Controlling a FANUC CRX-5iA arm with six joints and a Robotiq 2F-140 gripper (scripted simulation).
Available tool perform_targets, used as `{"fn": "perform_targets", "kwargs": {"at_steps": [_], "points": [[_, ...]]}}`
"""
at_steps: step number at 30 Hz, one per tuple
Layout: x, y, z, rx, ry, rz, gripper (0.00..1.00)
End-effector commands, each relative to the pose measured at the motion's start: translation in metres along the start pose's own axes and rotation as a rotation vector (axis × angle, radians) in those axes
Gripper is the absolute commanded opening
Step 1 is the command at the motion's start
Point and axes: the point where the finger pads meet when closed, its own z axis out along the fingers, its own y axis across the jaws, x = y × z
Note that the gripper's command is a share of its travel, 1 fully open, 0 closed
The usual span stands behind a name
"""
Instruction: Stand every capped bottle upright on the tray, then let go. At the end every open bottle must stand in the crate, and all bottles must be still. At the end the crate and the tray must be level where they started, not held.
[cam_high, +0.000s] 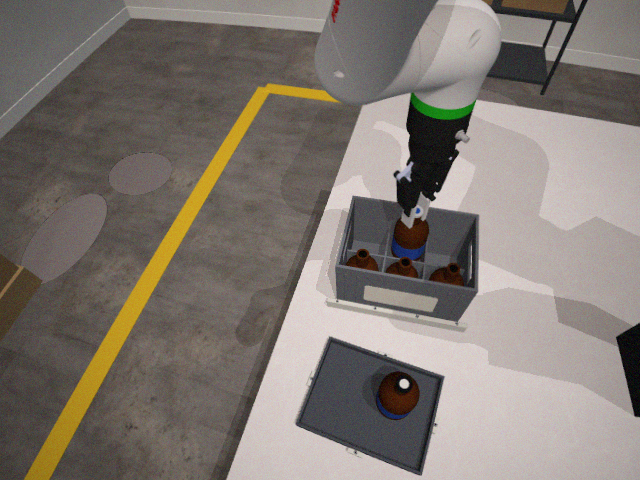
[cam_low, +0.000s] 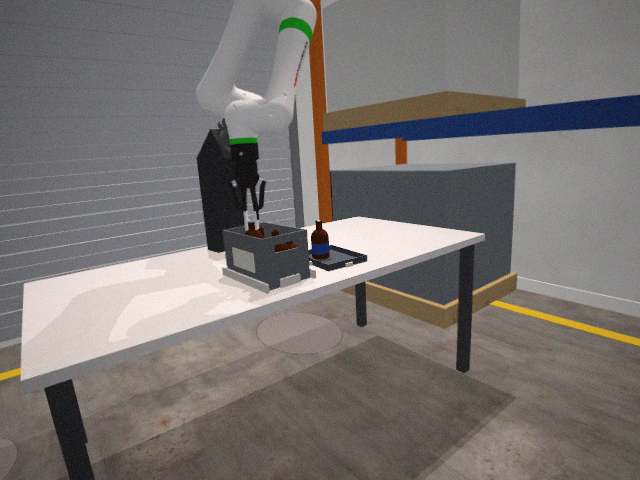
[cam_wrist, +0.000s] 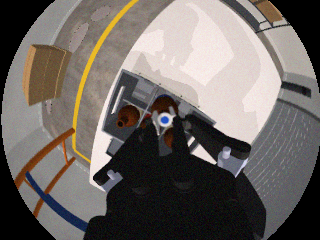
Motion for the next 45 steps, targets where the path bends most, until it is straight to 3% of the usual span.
{"fn": "perform_targets", "kwargs": {"at_steps": [1,27,30,45], "points": [[0.000,0.000,-0.012,-0.001,0.000,0.000,0.00],[0.000,0.000,-0.087,-0.001,0.000,0.000,0.00],[0.000,0.000,-0.086,-0.002,0.000,0.000,0.00],[0.000,0.000,-0.122,-0.001,0.000,0.000,0.00]]}}
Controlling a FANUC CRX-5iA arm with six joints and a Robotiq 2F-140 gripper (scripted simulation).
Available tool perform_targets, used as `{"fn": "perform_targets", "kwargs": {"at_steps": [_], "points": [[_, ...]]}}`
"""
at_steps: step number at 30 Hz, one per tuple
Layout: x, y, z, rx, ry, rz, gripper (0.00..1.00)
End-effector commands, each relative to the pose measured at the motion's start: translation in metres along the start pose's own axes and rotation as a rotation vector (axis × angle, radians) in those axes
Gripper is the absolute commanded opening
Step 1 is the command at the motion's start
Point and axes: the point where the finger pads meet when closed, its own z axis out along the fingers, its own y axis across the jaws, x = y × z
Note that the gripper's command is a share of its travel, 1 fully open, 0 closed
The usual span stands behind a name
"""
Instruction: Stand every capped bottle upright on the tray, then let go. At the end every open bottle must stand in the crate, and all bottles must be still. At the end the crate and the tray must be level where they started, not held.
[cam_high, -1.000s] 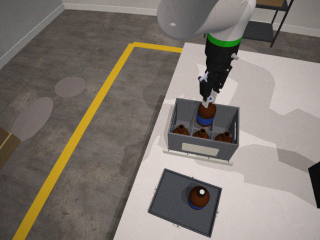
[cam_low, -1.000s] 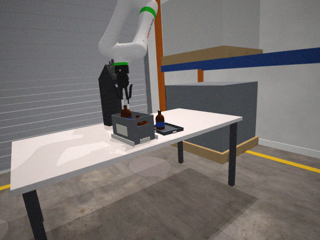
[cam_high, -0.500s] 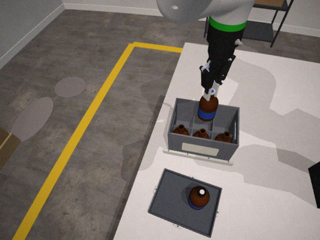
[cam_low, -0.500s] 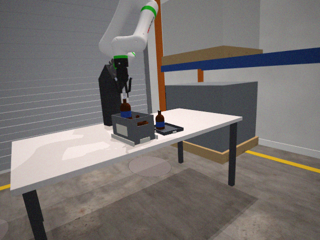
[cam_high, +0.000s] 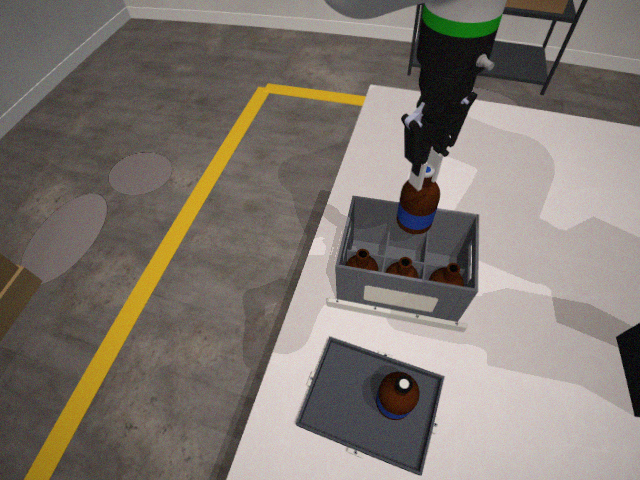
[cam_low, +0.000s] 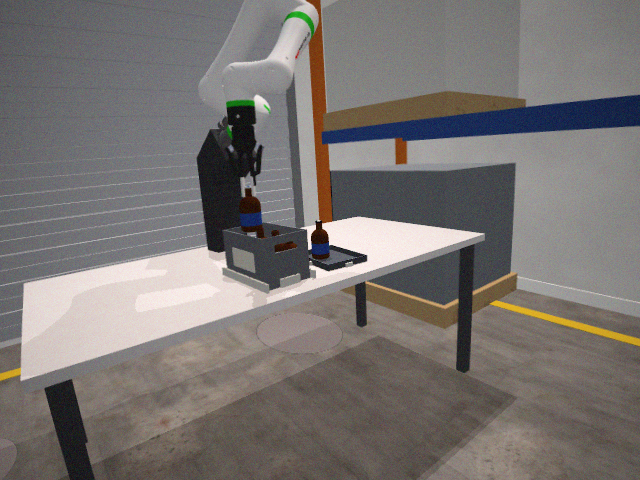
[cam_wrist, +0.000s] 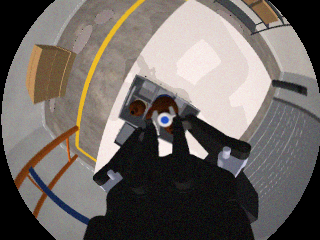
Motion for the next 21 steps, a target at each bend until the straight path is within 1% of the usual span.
{"fn": "perform_targets", "kwargs": {"at_steps": [1,2,16,19,21], "points": [[0.000,0.000,-0.005,0.001,0.000,0.000,0.00],[0.000,-0.003,-0.002,0.000,0.000,0.000,0.00],[0.003,-0.042,-0.008,0.001,0.000,0.000,0.00],[0.003,-0.041,-0.007,0.009,-0.001,-0.001,0.00],[0.003,-0.047,-0.007,0.008,-0.001,0.000,0.00]]}}
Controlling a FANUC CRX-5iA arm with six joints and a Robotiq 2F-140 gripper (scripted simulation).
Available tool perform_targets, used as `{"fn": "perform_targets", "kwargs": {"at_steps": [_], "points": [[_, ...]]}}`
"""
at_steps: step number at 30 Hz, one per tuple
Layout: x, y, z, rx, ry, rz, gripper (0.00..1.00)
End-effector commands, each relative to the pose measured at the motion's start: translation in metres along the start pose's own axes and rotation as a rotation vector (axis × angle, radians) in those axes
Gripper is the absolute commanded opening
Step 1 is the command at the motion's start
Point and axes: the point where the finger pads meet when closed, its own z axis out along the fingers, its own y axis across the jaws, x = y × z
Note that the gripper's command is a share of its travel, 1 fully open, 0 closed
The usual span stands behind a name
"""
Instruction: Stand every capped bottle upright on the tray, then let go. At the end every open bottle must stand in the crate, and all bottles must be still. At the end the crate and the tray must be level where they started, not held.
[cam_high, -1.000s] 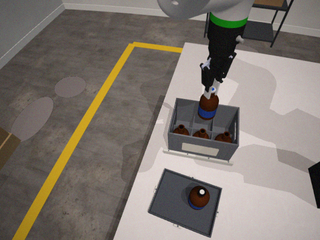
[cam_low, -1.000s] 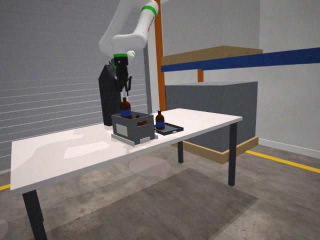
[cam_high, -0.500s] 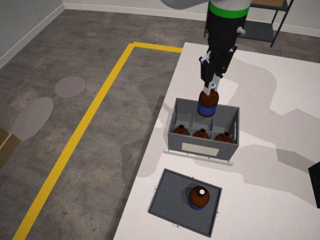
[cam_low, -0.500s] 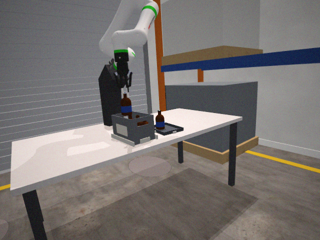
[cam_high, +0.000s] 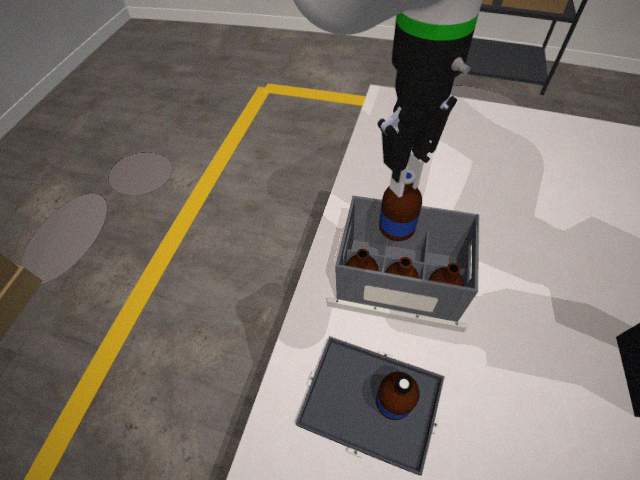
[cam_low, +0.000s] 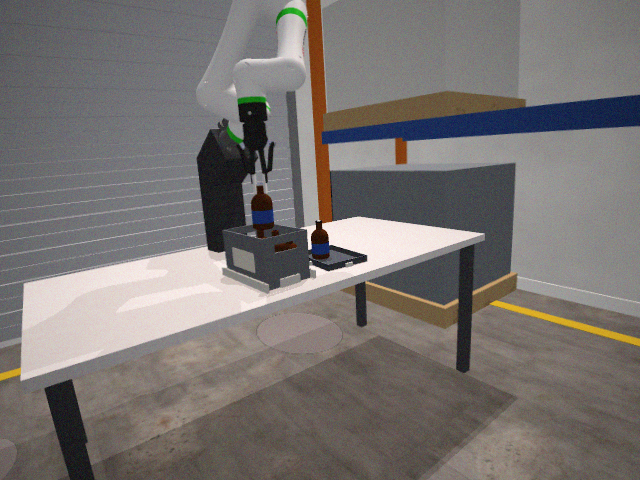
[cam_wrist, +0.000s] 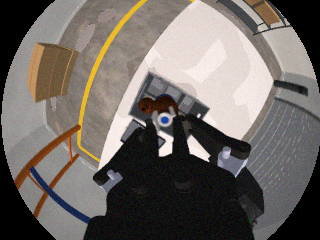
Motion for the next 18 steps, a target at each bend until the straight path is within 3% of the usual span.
{"fn": "perform_targets", "kwargs": {"at_steps": [1,12,18], "points": [[0.001,-0.008,0.000,-0.003,0.001,0.001,0.00],[0.003,-0.039,0.001,-0.009,0.002,0.001,0.00],[-0.001,-0.042,0.001,0.002,-0.002,0.000,0.00]]}}
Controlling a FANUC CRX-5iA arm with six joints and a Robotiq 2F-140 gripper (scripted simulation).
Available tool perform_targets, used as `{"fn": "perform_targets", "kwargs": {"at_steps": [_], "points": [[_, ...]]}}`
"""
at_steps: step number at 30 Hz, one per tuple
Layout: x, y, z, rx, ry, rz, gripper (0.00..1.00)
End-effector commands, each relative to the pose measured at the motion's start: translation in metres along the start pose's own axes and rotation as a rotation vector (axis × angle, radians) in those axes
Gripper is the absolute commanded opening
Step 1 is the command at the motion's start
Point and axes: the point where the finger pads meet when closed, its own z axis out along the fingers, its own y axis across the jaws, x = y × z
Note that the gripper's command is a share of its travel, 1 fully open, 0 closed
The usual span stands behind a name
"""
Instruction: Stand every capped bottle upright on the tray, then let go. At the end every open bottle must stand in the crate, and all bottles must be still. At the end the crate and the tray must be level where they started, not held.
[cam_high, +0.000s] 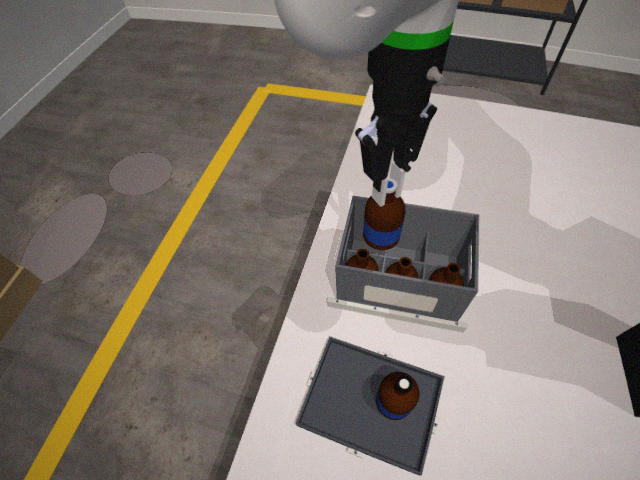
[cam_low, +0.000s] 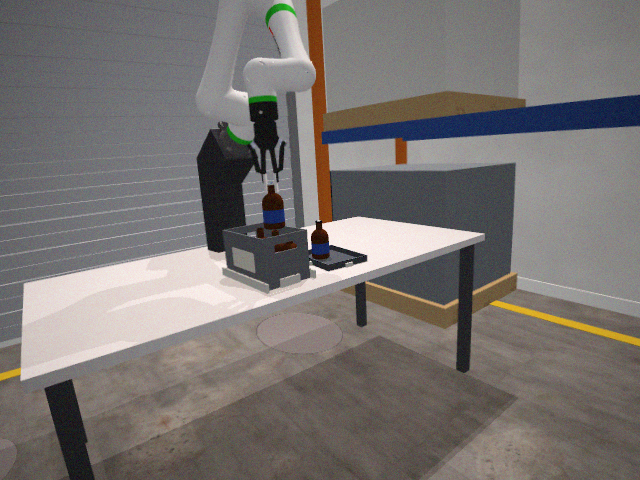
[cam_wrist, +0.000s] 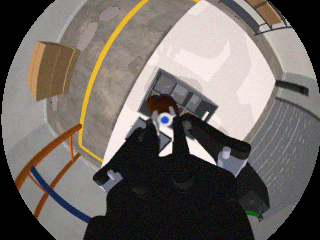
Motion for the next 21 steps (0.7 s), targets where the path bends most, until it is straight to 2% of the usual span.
{"fn": "perform_targets", "kwargs": {"at_steps": [1,21], "points": [[-0.003,-0.005,0.000,-0.005,0.003,0.001,0.00],[-0.022,-0.032,0.002,-0.007,0.001,0.001,0.00]]}}
